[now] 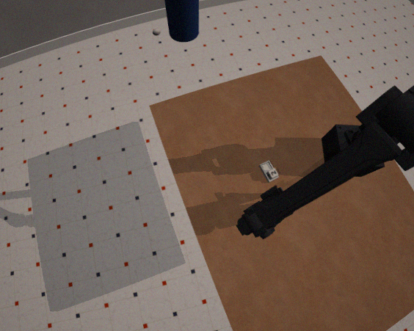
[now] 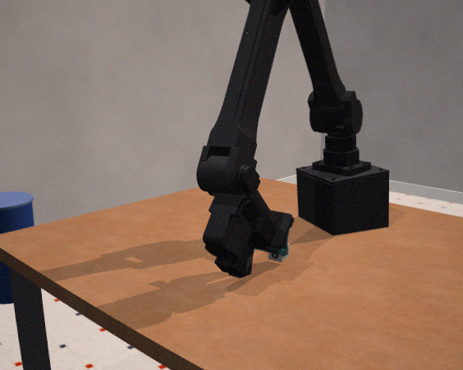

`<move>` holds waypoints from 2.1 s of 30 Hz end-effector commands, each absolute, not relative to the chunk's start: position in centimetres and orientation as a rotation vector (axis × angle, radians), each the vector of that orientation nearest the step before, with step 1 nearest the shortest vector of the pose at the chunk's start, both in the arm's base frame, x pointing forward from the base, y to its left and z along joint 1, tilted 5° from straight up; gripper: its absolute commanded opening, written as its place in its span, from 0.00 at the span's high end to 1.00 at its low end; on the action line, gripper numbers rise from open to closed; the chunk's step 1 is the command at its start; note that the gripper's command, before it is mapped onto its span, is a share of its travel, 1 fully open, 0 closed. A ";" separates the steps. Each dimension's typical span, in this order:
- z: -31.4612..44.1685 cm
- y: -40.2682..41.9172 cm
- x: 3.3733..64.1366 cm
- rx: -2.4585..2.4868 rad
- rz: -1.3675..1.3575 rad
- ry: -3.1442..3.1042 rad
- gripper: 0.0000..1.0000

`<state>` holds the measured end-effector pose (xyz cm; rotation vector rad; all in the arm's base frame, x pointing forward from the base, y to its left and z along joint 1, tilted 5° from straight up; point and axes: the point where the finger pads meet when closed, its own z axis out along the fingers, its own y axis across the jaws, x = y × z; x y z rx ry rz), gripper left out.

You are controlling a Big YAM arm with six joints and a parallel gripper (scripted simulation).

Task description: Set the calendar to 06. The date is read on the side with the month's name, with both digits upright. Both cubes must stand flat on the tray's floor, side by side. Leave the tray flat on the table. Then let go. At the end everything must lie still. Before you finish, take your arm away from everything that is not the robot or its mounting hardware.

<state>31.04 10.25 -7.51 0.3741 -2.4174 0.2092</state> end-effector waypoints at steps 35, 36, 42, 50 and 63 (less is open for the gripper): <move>-9.0 10.2 32.7 0.373 0.195 -2.442 0.74; -9.0 10.2 32.7 0.374 0.195 -2.442 0.74; -9.2 10.1 32.6 0.374 0.195 -2.441 0.74; -9.2 10.1 32.7 0.374 0.195 -2.441 0.74; -9.2 10.1 32.7 0.374 0.195 -2.441 0.74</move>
